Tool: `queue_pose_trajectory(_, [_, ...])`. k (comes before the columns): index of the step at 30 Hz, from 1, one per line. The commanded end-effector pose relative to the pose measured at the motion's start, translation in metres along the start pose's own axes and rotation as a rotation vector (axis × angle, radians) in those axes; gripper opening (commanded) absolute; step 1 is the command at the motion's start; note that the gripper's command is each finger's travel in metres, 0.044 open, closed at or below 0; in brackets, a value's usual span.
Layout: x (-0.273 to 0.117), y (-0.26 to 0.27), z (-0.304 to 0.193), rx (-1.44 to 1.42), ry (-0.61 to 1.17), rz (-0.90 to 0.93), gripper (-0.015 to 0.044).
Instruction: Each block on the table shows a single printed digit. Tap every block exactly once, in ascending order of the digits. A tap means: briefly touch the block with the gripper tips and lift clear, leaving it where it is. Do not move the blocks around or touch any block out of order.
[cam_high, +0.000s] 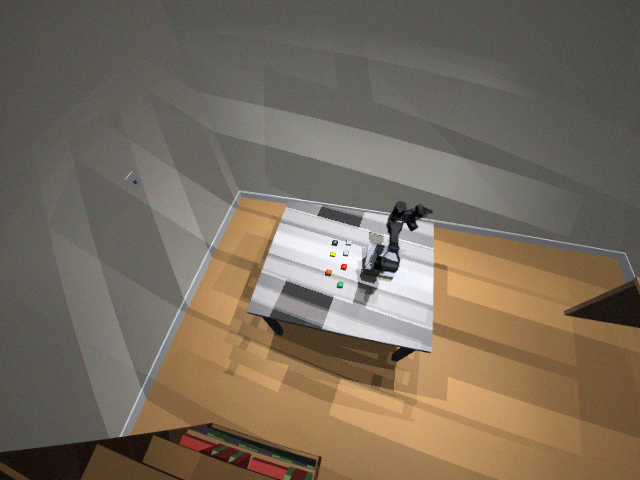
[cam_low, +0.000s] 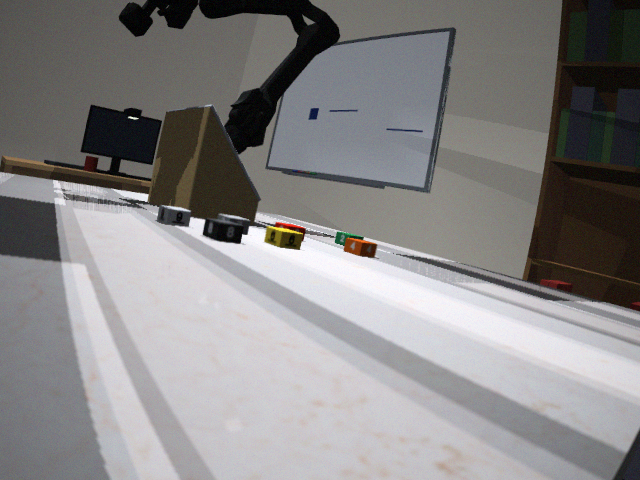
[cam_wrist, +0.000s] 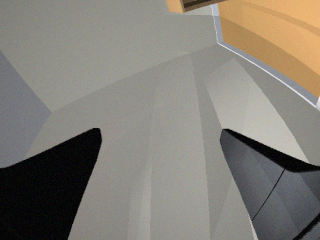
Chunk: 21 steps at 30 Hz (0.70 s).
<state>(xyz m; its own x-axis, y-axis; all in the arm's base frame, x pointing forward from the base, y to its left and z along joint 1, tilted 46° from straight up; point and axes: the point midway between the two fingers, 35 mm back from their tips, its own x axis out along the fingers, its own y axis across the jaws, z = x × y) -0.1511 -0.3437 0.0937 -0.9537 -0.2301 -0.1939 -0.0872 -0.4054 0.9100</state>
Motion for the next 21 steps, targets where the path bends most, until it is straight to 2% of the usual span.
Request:
queue_pose_trajectory(1, [-0.001,-0.001,-0.003,-0.025,0.013,-0.003,0.04])
queue_pose_trajectory(4, [-0.02,-0.018,-0.044,-0.375,0.2,-0.034,0.04])
queue_pose_trajectory(10, [-0.091,-0.081,-0.116,-1.222,0.676,0.012,0.04])
queue_pose_trajectory(15, [-0.146,-0.128,-0.134,-1.72,0.996,0.124,0.04])
queue_pose_trajectory(21, [-0.214,-0.182,-0.128,-2.236,1.415,0.341,0.04])
